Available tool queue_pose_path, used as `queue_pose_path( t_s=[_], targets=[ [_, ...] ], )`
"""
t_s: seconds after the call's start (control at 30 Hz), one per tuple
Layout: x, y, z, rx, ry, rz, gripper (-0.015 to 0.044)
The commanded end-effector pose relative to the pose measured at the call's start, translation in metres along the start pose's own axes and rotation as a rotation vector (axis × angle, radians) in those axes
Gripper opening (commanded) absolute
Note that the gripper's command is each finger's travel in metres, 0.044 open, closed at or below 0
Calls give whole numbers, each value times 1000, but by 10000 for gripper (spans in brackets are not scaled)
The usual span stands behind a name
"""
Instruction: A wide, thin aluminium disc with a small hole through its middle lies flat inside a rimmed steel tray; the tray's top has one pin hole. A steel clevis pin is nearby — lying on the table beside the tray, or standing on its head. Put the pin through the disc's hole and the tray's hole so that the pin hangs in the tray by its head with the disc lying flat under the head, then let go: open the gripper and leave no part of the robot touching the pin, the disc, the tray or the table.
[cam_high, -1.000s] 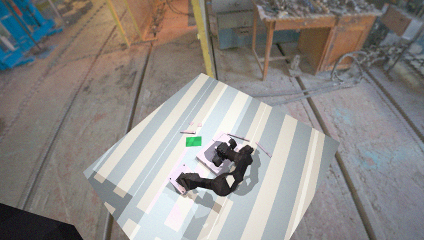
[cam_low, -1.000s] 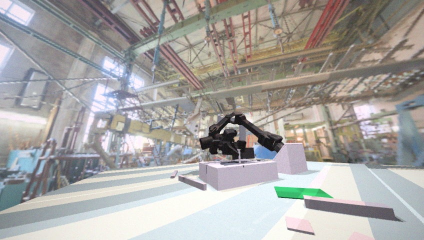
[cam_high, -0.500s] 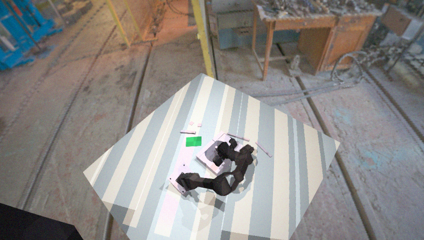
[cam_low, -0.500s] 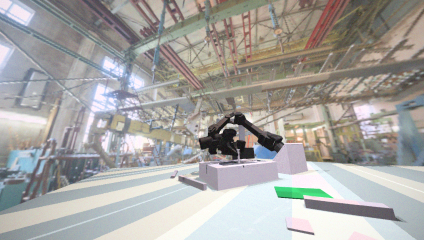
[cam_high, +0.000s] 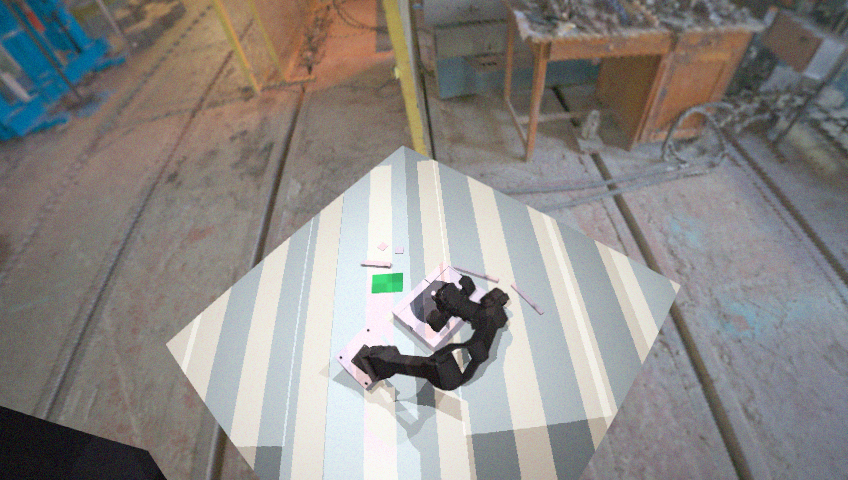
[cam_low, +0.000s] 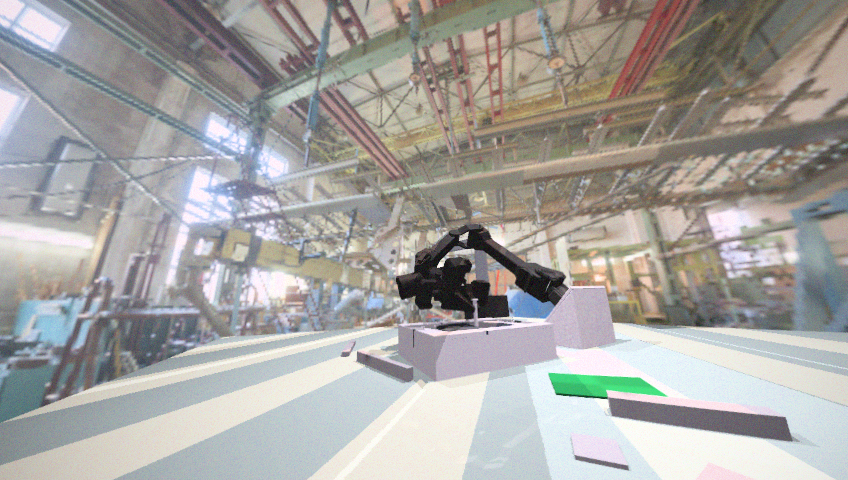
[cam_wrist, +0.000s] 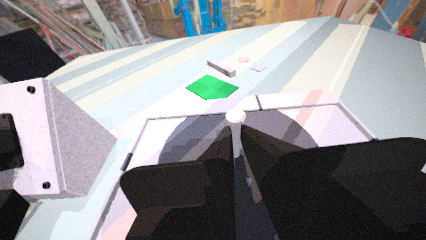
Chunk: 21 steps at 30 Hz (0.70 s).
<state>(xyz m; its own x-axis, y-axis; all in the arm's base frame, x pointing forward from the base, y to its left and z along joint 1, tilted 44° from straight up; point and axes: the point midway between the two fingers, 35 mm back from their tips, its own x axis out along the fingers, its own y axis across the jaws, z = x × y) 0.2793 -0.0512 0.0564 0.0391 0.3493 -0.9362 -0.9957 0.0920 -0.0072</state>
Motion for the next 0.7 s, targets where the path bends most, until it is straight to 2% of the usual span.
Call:
queue_pose_path(
  t_s=[0.0, 0.67],
  targets=[
    [0, -3, 0, 1, 2, -5, 0],
    [-1, -8, 0, 1, 2, -5, 0]
  ],
)
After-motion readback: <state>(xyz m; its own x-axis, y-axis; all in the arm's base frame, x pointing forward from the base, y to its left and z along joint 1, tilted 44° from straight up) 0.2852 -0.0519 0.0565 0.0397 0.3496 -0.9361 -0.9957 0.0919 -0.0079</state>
